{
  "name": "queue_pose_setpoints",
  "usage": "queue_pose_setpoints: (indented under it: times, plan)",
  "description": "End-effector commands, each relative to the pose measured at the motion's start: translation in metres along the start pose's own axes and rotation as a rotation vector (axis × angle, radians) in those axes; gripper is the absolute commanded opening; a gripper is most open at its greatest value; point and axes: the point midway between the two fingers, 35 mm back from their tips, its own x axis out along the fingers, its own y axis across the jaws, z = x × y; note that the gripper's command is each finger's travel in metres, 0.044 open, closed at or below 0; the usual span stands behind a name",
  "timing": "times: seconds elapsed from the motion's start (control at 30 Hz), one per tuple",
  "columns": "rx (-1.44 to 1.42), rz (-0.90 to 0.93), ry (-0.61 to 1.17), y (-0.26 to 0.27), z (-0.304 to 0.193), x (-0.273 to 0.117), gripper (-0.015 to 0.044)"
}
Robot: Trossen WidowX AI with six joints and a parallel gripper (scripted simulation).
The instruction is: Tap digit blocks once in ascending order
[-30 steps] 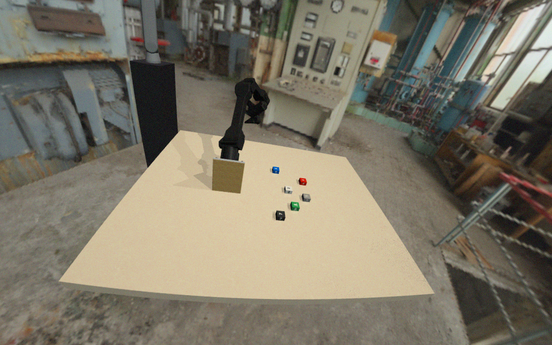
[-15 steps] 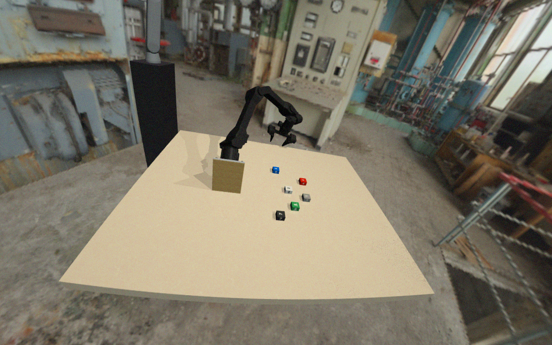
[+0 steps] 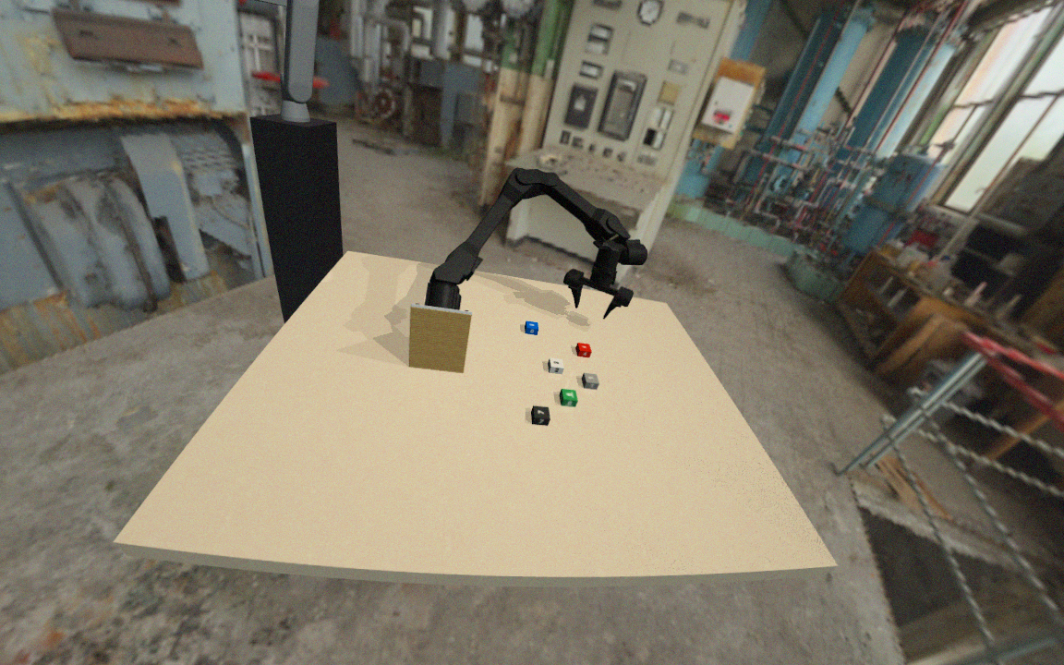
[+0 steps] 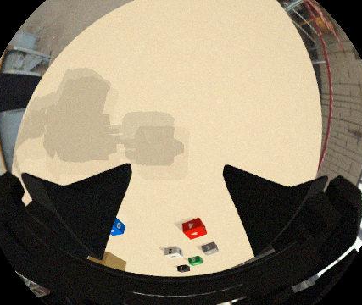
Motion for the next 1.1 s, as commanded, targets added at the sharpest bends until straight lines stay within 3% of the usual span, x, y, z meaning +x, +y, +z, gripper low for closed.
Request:
queue_pose_setpoints:
  times: [0.0,0.37,0.7,1.07]
  plan:
    - [0.149,-0.048,0.045,-0.041,-0.057,-0.016,0.04]
    - [0.592,-0.102,0.111,-0.095,-0.234,-0.066,0.04]
    - [1.028,-0.027,0.07,-0.052,-0.395,-0.096,0.04]
    - [1.078,-0.008,0.055,-0.042,-0.411,-0.097,0.04]
